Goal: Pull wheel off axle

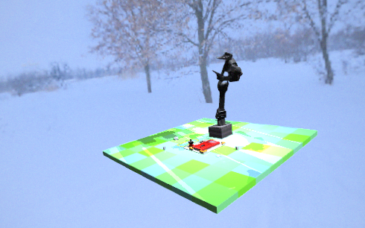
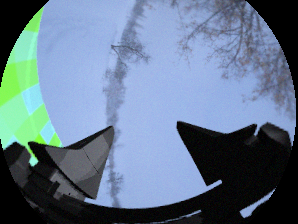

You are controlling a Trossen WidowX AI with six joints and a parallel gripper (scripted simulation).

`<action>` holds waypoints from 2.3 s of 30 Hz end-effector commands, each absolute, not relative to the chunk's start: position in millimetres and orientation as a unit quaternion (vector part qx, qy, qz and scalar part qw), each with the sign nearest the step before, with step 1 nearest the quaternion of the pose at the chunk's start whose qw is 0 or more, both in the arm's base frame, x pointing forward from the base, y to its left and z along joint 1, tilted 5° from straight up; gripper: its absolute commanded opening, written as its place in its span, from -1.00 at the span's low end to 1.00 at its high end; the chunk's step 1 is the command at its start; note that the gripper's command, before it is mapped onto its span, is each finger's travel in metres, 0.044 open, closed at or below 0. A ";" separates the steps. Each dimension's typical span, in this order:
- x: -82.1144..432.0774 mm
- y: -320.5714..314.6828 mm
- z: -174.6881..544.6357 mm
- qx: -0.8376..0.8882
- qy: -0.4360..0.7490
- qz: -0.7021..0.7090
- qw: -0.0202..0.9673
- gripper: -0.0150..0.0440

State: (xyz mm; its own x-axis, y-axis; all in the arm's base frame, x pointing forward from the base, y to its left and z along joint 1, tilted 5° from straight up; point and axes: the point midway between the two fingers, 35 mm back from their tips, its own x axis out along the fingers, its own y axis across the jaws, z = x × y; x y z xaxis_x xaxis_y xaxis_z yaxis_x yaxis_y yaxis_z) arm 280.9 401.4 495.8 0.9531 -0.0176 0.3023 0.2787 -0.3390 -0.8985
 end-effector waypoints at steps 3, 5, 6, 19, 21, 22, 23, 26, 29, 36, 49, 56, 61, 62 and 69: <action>292.2 402.3 490.0 -0.796 -0.089 -0.124 0.586 0.60; 307.6 402.8 481.0 -0.779 -0.098 -0.113 0.609 0.53; 315.3 402.8 476.0 -0.771 -0.101 -0.106 0.620 0.53; 417.5 372.6 383.3 -0.624 -0.061 0.018 0.779 0.53; 431.4 362.6 365.3 -0.592 -0.038 0.037 0.804 0.53; 437.9 357.0 356.1 -0.576 -0.026 0.046 0.816 0.53; 444.1 351.1 346.7 -0.558 -0.012 0.054 0.828 0.53; 460.7 331.4 317.7 -0.501 0.035 0.073 0.862 0.53; 473.8 308.8 288.0 -0.436 0.089 0.085 0.891 0.53; 483.2 253.0 224.9 -0.292 0.216 0.087 0.928 0.53; 458.6 143.4 121.9 0.063 0.450 -0.079 0.887 0.53; 414.7 83.4 77.0 0.275 0.528 -0.265 0.759 0.53; 373.7 48.5 56.1 0.399 0.534 -0.417 0.618 0.53; 366.3 43.5 53.6 0.416 0.530 -0.443 0.591 0.53; 360.4 39.7 51.9 0.429 0.526 -0.463 0.569 0.53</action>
